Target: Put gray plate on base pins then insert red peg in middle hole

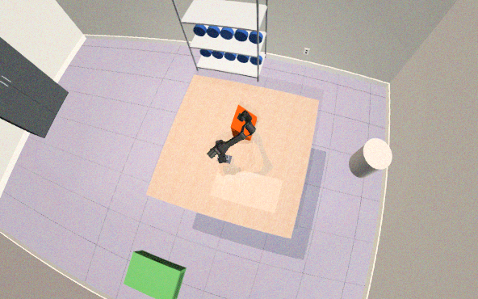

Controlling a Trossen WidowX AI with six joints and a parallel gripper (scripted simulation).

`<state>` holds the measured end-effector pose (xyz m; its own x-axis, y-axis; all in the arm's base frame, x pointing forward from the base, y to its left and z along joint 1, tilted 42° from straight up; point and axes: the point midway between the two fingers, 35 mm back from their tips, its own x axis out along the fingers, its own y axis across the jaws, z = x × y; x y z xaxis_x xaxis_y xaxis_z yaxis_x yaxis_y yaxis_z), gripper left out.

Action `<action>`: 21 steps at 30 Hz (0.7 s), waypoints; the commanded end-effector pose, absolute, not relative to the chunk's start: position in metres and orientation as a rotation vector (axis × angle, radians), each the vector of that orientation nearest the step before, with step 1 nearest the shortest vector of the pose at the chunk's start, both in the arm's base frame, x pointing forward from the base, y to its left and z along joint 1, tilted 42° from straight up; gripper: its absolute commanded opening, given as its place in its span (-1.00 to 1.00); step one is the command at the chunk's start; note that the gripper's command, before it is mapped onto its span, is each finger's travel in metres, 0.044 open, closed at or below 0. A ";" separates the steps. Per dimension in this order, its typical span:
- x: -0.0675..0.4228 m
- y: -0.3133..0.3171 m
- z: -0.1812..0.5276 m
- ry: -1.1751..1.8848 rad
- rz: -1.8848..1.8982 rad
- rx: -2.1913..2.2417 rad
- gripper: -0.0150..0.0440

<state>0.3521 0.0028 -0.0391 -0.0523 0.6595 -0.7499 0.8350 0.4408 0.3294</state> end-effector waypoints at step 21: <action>0.350 0.012 -0.052 1.777 -0.242 1.276 -0.49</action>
<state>0.3497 0.0129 -0.0522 -0.0566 0.6546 -0.7539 0.8327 0.4476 0.3261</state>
